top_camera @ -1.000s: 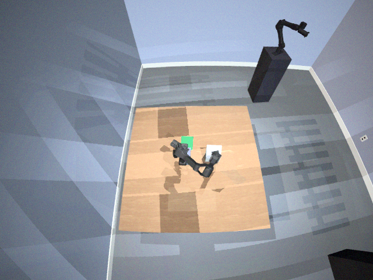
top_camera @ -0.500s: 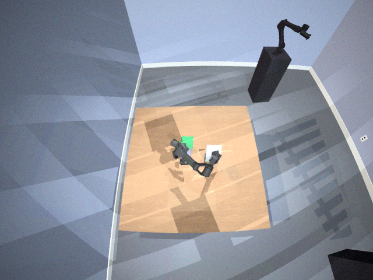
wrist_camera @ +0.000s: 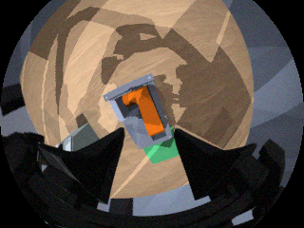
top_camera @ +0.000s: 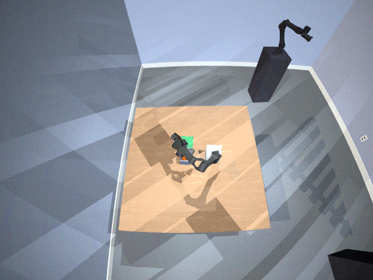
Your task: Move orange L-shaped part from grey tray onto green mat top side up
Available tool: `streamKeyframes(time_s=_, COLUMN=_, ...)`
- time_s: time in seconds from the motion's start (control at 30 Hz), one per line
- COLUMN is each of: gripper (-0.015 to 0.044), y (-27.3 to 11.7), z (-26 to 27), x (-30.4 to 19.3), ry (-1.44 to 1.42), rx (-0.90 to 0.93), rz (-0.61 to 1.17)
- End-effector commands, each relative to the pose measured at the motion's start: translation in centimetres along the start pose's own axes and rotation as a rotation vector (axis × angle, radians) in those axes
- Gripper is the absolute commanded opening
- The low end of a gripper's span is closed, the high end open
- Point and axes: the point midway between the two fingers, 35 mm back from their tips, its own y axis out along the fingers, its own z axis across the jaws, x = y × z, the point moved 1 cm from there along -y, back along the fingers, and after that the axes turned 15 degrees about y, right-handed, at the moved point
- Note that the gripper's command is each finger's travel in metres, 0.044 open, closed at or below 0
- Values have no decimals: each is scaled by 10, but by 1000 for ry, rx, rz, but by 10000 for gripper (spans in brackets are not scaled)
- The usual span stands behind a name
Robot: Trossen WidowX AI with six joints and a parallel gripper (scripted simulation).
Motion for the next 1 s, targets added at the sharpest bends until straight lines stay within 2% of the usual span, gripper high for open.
streamKeyframes(time_s=0.0, gripper=280, y=2, z=-18, x=-20, ry=-425, rx=13, rz=5)
streamKeyframes(time_s=0.27, gripper=280, y=3, z=-18, x=-20, ry=-425, rx=13, rz=5)
streamKeyframes(time_s=0.5, gripper=280, y=32, z=-17, x=-20, ry=-426, rx=13, rz=4)
streamKeyframes(time_s=0.97, gripper=280, y=50, z=-18, x=-20, ry=-426, rx=12, rz=4)
